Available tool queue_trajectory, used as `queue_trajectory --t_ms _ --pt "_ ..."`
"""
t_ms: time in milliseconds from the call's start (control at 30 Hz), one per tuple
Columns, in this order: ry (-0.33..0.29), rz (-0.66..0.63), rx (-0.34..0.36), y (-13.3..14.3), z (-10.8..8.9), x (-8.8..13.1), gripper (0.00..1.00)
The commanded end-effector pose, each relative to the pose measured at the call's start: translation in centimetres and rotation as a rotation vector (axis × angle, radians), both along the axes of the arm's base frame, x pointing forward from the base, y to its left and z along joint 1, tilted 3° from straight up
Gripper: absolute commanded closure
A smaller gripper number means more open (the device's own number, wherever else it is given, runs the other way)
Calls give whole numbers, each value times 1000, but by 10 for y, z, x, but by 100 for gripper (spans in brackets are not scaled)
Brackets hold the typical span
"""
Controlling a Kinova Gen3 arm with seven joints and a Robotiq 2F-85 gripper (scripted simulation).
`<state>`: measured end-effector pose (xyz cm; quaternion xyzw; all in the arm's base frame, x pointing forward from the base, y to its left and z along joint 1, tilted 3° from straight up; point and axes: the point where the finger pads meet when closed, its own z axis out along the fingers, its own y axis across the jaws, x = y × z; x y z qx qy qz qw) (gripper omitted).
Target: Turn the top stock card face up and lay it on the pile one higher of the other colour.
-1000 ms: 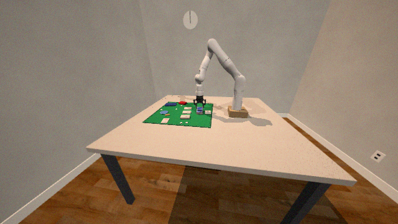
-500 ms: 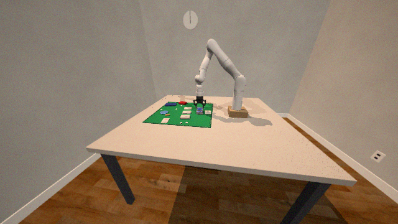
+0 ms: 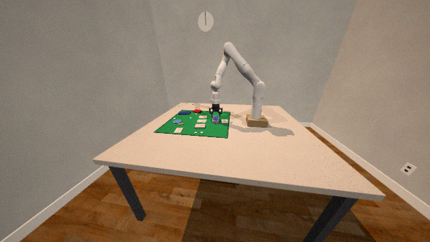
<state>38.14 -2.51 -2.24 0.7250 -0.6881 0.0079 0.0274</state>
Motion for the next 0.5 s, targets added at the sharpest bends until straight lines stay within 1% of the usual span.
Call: queue_trajectory --t_ms 0,233,467 --pt "-2 0 0 0 0 1 28" --pt "-2 0 0 0 -4 0 28" --pt "-2 0 0 0 -5 0 28"
